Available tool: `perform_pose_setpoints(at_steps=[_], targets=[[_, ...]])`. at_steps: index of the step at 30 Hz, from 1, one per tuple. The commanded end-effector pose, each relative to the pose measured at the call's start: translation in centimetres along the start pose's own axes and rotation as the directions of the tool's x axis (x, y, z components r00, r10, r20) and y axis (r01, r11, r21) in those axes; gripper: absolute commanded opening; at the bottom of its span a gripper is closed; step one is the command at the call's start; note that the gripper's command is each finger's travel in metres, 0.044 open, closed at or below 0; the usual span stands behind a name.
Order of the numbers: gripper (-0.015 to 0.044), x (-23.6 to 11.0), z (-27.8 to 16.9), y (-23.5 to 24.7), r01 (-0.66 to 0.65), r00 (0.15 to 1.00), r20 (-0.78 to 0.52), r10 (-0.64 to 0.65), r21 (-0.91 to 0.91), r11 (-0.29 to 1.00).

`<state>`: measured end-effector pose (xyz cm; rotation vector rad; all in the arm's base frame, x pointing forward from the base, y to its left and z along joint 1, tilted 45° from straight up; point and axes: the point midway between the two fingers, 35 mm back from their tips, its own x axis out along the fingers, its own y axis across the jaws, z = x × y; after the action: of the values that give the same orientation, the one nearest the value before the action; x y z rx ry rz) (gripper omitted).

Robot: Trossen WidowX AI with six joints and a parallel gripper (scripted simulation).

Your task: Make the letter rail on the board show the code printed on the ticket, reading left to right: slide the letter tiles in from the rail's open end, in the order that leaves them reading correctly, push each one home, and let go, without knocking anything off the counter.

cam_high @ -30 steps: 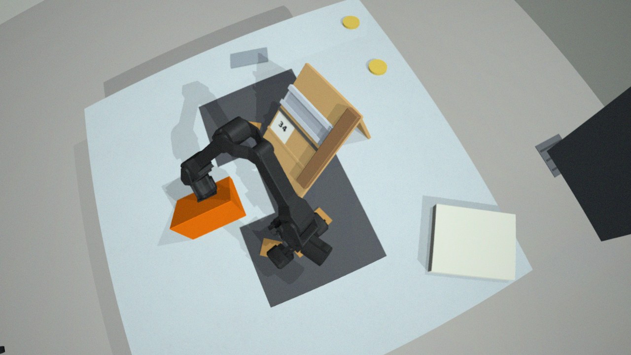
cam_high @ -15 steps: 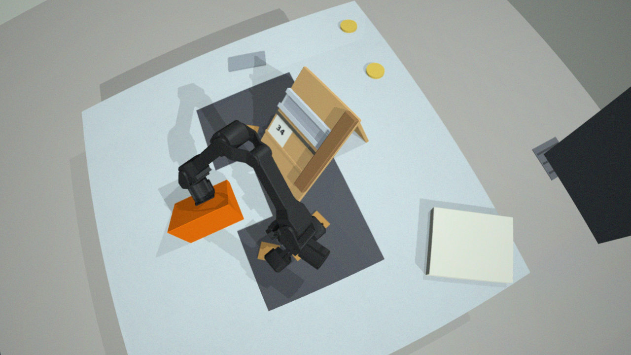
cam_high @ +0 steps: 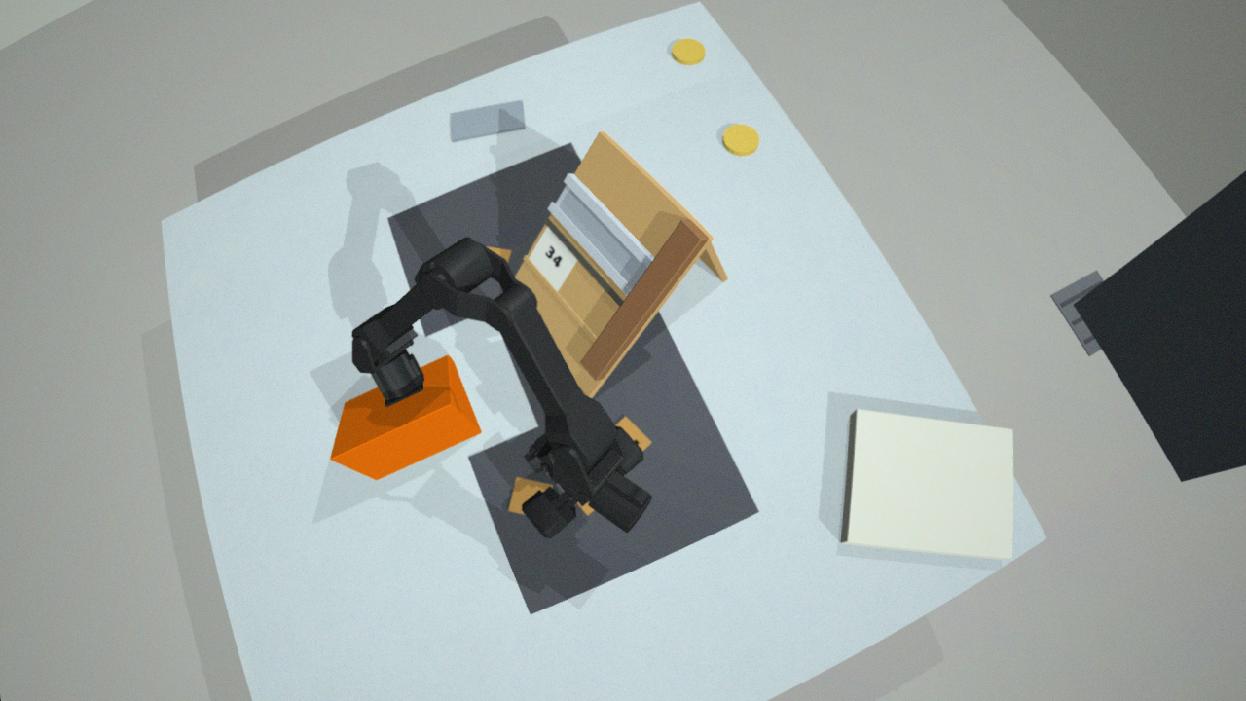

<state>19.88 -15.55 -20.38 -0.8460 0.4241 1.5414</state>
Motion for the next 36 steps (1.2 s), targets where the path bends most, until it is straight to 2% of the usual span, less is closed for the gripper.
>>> perform_pose_setpoints(at_steps=[1, 11, 20, 36], targets=[[0.0307, 0.1, 0.1, -0.1, 0.005, 1.0, 0.002, -0.005, 0.004, 1.0], [0.024, 0.1, 0.0, 0.0, 0.005, 1.0, 0.002, -0.005, 0.004, 1.0], [0.0004, -0.8, 0.1, 0.0, 0.005, 1.0, 0.002, -0.005, 0.004, 1.0], [0.0, -2.2, 0.2, -0.2, 0.005, 1.0, 0.002, -0.005, 0.004, 1.0]])
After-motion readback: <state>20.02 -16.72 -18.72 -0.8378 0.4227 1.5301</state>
